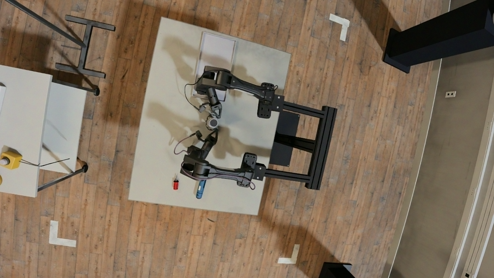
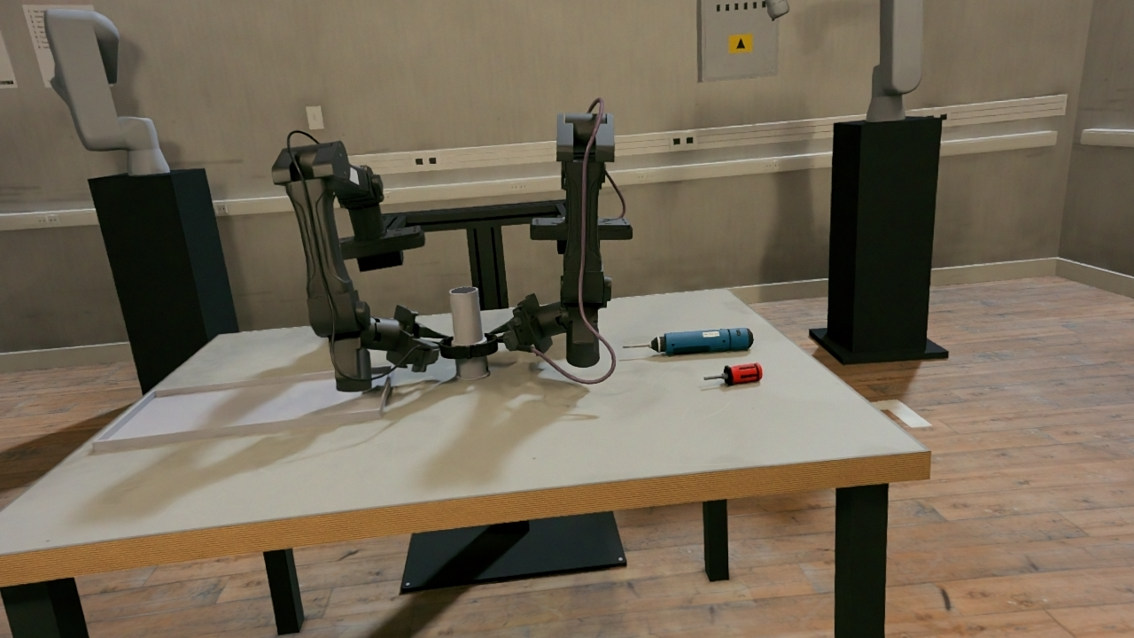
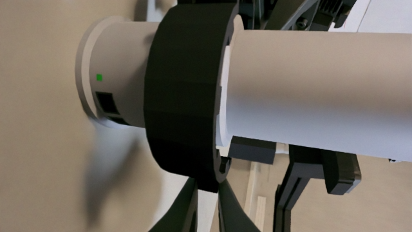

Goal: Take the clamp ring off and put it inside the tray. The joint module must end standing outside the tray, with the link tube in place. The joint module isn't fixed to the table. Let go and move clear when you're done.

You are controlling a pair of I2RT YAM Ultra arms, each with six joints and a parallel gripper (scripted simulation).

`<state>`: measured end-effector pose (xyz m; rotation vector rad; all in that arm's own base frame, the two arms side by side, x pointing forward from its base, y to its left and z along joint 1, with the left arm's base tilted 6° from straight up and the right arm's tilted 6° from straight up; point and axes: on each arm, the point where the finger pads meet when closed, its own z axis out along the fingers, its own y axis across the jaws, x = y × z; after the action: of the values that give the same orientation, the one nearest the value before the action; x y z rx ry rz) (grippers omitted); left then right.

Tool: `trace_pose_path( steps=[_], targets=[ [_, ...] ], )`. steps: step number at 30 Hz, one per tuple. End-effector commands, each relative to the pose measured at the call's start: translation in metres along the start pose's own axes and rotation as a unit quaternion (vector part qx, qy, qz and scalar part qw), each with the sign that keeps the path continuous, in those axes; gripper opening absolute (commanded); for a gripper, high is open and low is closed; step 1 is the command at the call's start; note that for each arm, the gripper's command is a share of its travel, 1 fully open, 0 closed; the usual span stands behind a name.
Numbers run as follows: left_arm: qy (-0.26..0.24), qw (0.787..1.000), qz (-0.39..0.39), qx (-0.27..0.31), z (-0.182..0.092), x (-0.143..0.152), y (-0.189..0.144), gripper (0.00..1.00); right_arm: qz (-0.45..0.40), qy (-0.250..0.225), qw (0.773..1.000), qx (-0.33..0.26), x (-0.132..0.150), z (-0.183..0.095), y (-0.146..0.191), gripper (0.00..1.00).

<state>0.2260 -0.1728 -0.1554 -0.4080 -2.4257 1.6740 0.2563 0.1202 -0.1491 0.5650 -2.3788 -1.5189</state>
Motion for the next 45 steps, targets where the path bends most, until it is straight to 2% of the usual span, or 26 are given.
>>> trace_pose_path(
  steps=[1, 5, 14, 17, 27, 29, 31, 45],
  targets=[
    [0.010, 1.000, 0.011, -0.001, -0.003, -0.005, 0.001, 0.06, -0.011, 0.008, 1.000, 0.002, -0.004, -0.004, -0.001, 0.06],
    [0.016, 1.000, 0.012, -0.001, -0.005, -0.006, 0.002, 0.06, -0.014, 0.017, 1.000, 0.002, -0.004, -0.004, -0.001, 0.06],
    [0.014, 1.000, 0.013, 0.001, -0.005, -0.005, -0.004, 0.06, -0.030, 0.002, 1.000, 0.007, -0.013, -0.007, 0.001, 0.06],
    [0.014, 1.000, 0.013, 0.001, -0.005, -0.005, -0.004, 0.06, -0.013, 0.009, 1.000, 0.001, -0.005, -0.005, 0.002, 0.06],
    [0.014, 1.000, 0.013, 0.001, -0.005, -0.005, -0.004, 0.06, -0.013, 0.009, 1.000, 0.001, -0.005, -0.005, 0.002, 0.06],
    [0.010, 1.000, 0.028, -0.005, -0.010, -0.016, -0.008, 0.06, -0.020, 0.004, 1.000, 0.001, -0.005, -0.006, 0.008, 0.06],
    [0.015, 1.000, 0.010, 0.002, -0.007, -0.001, -0.012, 0.06, -0.018, 0.004, 1.000, 0.000, -0.005, -0.006, 0.010, 0.06],
    [0.014, 1.000, 0.010, 0.002, -0.007, -0.002, -0.020, 0.06, -0.013, 0.007, 1.000, -0.002, -0.004, -0.007, 0.020, 0.06]
  ],
)
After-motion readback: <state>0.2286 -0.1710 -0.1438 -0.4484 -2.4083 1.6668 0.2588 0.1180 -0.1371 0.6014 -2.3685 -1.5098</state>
